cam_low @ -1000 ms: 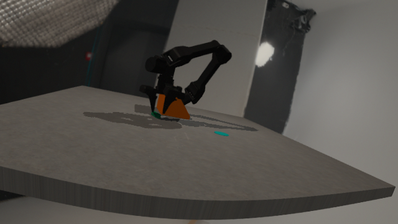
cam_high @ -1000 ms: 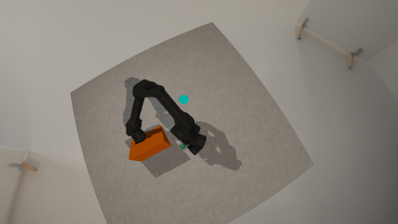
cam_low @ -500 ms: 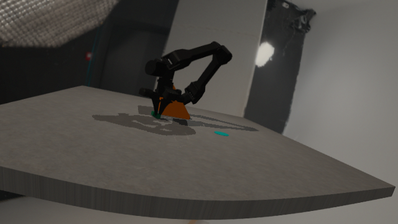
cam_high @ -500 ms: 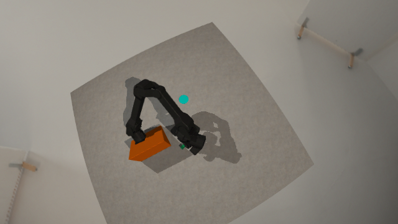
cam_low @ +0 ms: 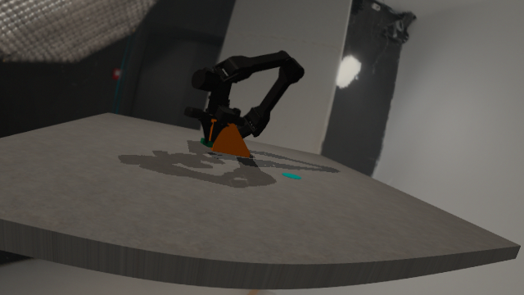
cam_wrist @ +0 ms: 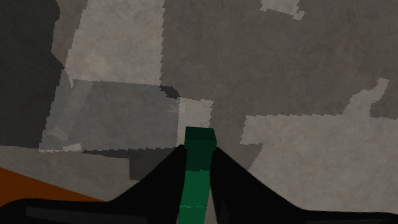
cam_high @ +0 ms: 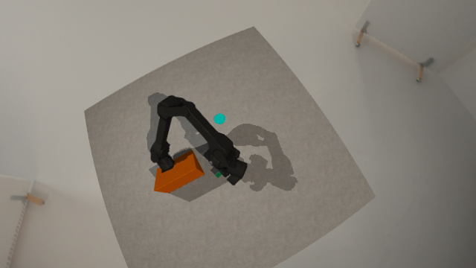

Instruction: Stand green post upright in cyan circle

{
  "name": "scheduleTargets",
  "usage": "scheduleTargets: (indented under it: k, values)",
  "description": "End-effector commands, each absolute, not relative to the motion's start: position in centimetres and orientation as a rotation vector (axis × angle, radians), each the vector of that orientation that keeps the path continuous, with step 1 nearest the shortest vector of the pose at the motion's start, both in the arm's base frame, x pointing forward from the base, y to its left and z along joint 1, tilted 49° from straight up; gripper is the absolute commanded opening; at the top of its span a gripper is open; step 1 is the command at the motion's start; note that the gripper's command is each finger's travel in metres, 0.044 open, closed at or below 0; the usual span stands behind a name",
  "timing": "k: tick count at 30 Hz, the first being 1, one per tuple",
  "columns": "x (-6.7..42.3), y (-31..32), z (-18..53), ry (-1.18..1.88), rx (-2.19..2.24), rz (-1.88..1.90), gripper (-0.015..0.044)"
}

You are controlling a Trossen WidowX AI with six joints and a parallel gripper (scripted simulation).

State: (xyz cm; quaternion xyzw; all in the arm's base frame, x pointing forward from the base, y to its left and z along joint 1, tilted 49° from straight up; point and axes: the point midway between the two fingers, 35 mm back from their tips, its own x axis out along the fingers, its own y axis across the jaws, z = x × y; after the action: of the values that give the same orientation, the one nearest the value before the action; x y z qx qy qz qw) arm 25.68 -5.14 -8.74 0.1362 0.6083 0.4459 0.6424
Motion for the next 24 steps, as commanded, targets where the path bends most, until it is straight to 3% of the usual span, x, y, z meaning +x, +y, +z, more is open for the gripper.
scheduleTargets:
  k: [1,24]
  values:
    - [26.1,-6.6,-7.7,1.381,0.300,1.010,0.0023]
    - [26.5,-11.7,-2.7,1.382,0.301,1.013,0.0023]
